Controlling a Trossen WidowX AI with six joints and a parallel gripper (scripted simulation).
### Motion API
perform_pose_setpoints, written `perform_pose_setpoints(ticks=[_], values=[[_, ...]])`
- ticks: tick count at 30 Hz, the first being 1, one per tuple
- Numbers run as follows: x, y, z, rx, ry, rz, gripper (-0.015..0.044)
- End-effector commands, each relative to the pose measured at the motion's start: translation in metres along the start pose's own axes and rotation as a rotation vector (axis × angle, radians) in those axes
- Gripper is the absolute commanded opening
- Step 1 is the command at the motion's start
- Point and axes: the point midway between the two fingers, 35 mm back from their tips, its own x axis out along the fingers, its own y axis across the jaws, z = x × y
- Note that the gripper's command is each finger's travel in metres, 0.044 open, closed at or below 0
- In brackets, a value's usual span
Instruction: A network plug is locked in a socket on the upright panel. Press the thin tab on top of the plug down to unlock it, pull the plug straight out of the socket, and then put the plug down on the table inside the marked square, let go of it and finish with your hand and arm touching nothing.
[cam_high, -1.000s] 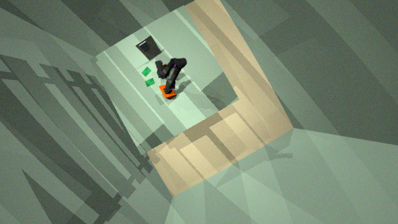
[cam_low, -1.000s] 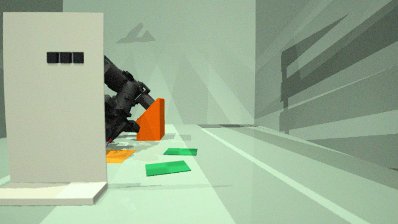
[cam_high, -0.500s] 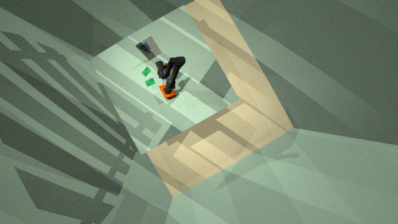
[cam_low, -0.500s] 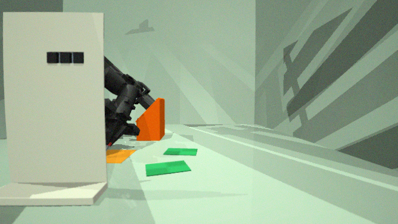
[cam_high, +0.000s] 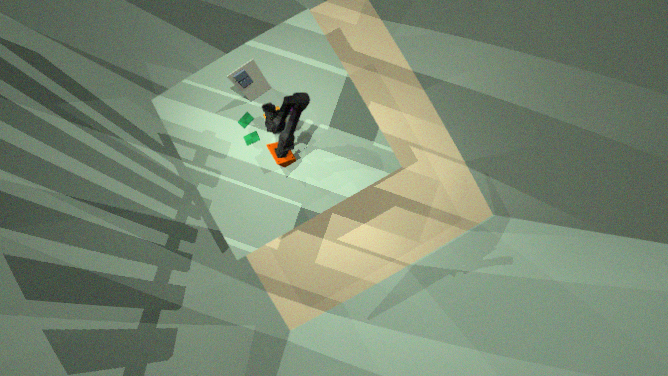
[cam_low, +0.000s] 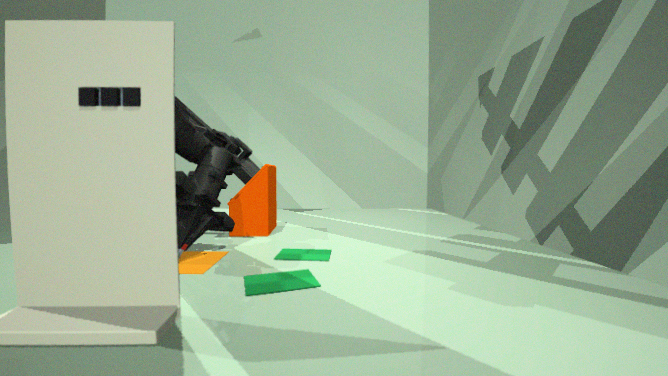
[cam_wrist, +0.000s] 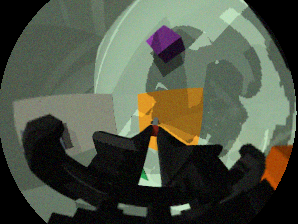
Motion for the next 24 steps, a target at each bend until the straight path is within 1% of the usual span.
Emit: perform_pose_setpoints(ticks=[1,14,20,24], values=[[0.001,-0.0007,-0.0004,-0.003,0.004,0.003,0.0],[0.003,-0.0022,0.0012,0.0,-0.001,0.001,0.0],[0.003,-0.0022,0.0012,0.0,-0.001,0.001,0.0156],[0.003,-0.0022,0.0012,0.0,-0.001,0.001,0.0156]])
